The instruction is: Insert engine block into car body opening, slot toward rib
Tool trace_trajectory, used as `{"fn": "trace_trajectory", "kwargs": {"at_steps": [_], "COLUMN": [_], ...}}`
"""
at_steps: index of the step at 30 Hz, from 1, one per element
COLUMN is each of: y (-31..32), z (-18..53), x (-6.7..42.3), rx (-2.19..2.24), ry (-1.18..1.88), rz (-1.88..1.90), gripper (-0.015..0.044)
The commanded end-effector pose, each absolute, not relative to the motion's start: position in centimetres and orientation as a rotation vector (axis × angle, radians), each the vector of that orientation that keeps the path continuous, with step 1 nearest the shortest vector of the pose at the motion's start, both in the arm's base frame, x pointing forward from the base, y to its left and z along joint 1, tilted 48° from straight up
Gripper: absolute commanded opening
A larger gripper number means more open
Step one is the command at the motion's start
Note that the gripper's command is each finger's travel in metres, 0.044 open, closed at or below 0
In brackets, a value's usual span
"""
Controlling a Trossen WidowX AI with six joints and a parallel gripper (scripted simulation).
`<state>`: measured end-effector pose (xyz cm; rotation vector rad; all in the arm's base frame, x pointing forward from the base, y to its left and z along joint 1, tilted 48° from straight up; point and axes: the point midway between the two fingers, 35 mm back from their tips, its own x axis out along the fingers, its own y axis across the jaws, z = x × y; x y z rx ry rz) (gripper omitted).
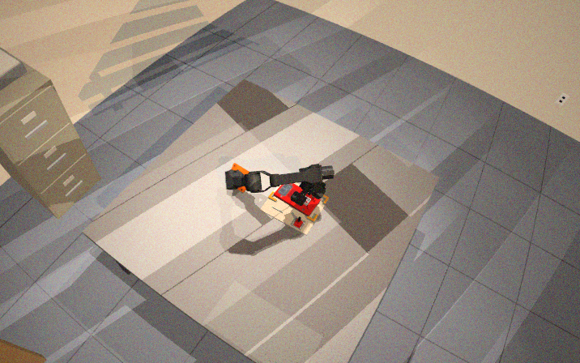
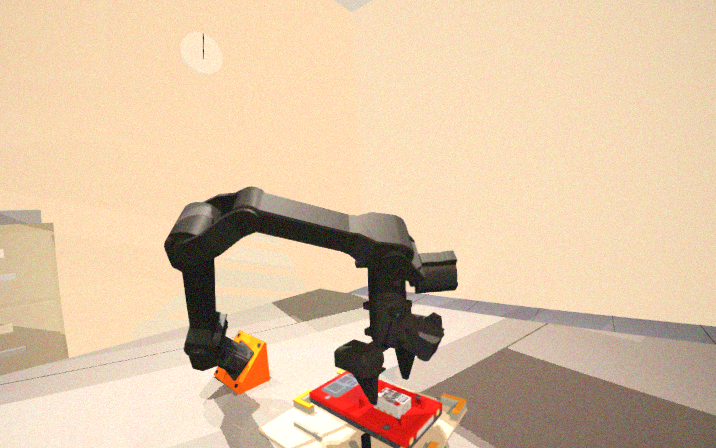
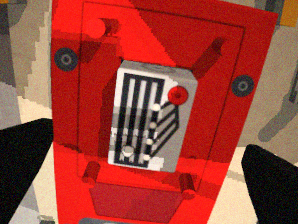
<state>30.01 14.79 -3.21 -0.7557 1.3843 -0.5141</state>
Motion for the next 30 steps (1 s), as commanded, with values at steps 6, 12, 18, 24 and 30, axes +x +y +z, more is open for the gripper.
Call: {"fn": "trace_trajectory", "kwargs": {"at_steps": [6,12,18,24,30], "y": [15.04,15.04,15.04,15.04,15.04], "z": [-3.1,-3.1,-3.1,-3.1,-3.1], "x": [30.13,30.13,30.13,30.13,30.13], "rx": [-0.744,-0.744,-0.744,-0.744,-0.744], "ry": [1.38,1.38,1.38,1.38,1.38], "rz": [-0.514,-0.514,-0.514,-0.514,-0.514], "gripper": [0.0204,0.0046,0.0,0.0,0.0]}}
